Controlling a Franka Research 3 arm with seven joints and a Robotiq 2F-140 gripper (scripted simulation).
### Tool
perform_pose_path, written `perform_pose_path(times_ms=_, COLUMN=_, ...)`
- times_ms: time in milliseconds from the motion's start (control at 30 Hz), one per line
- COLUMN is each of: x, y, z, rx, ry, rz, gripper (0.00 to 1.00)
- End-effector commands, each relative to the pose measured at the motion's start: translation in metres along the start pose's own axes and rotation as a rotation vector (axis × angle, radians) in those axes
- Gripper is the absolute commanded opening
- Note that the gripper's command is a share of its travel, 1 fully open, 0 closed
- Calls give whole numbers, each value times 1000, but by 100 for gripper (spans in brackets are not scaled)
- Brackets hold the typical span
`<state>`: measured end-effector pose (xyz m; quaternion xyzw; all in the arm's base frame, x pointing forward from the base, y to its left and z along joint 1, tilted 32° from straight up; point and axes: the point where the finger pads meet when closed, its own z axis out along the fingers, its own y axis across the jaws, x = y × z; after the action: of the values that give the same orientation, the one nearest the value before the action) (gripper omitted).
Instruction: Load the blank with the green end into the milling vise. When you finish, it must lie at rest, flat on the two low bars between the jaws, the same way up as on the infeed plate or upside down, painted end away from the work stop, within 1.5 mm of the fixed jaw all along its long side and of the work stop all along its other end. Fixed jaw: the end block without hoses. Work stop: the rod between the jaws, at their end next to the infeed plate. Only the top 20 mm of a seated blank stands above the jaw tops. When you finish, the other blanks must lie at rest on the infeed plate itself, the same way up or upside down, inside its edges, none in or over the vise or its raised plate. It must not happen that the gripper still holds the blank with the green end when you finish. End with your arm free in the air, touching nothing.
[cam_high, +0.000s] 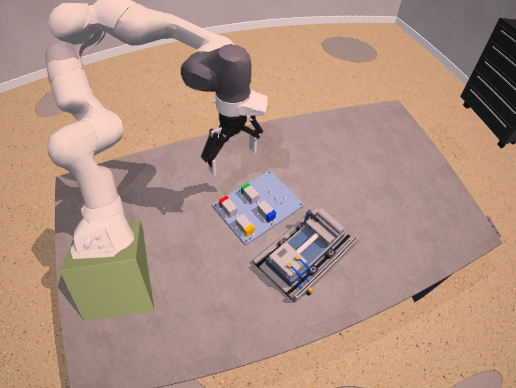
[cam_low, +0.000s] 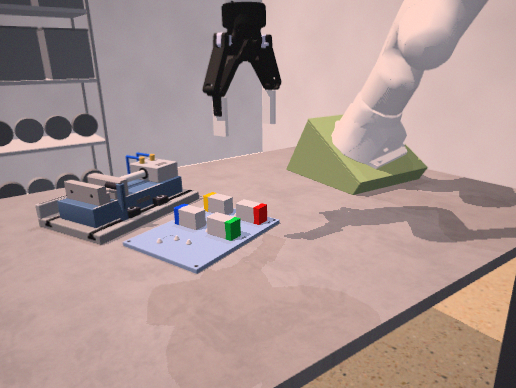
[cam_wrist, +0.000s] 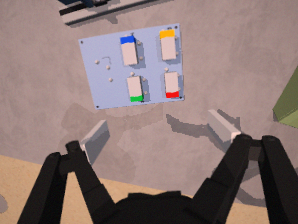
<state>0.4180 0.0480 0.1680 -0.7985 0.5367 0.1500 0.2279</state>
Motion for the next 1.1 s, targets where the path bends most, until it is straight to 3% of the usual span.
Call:
perform_pose_path(times_ms=0, x=0, y=0, z=0, rx=0, ry=0, rz=0, gripper=100)
perform_pose_path(times_ms=900, x=0, y=0, z=0, rx=0, ry=0, rz=0, gripper=100)
perform_pose_path(times_ms=1067, x=5, y=0, z=44, rx=1, ry=4, rz=-5, gripper=100)
